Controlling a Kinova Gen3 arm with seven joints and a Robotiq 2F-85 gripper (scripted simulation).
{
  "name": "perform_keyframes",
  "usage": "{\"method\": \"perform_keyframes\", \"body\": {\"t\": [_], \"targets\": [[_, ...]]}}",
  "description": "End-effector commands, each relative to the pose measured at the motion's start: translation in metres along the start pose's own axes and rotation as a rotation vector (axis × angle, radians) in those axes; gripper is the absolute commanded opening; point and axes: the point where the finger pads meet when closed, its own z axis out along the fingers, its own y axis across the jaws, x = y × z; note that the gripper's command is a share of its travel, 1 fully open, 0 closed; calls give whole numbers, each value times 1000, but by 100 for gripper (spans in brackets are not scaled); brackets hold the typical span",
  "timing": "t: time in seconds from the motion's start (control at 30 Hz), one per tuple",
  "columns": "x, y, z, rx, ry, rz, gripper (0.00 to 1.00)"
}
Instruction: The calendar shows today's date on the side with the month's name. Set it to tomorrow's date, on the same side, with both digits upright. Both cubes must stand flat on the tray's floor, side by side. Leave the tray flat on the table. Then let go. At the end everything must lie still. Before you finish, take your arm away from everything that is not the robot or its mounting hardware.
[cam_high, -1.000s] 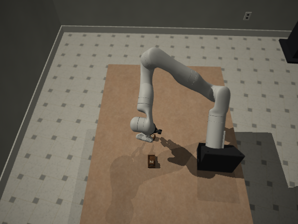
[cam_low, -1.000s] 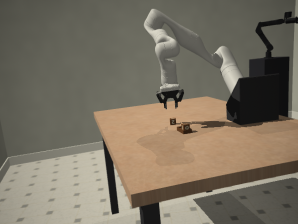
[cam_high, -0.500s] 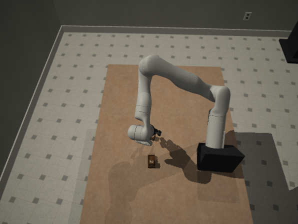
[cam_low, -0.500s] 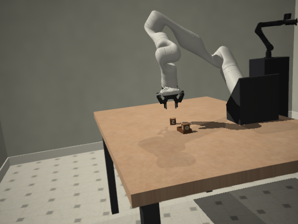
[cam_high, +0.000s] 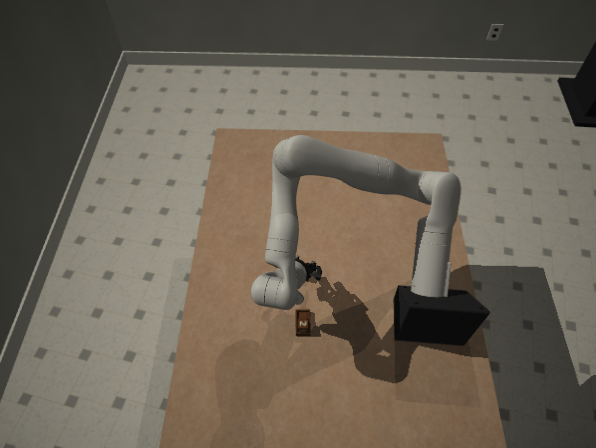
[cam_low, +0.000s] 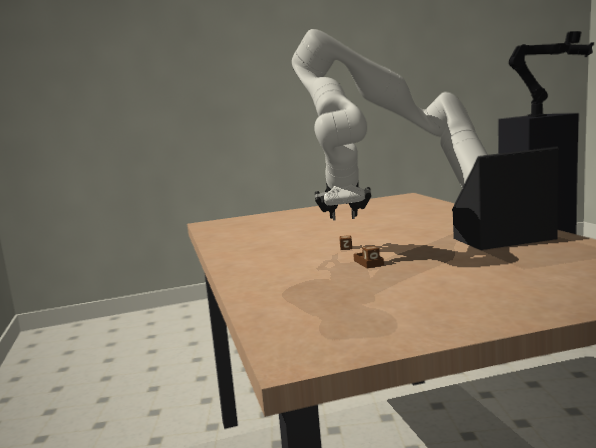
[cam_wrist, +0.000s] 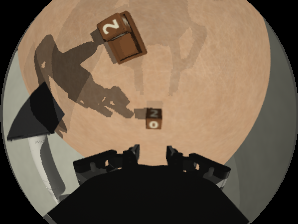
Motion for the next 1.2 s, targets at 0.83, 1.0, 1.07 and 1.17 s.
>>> {"method": "perform_keyframes", "body": {"t": [0.83,1.0,1.07,1.17], "targets": [[7,-1,6,-2,-1,-2,46],[10,-1,8,-2,-1,-2,46],[12,-1,11,-2,-1,-2,46],[15,-1,14,-2,-1,-2,46]]}}
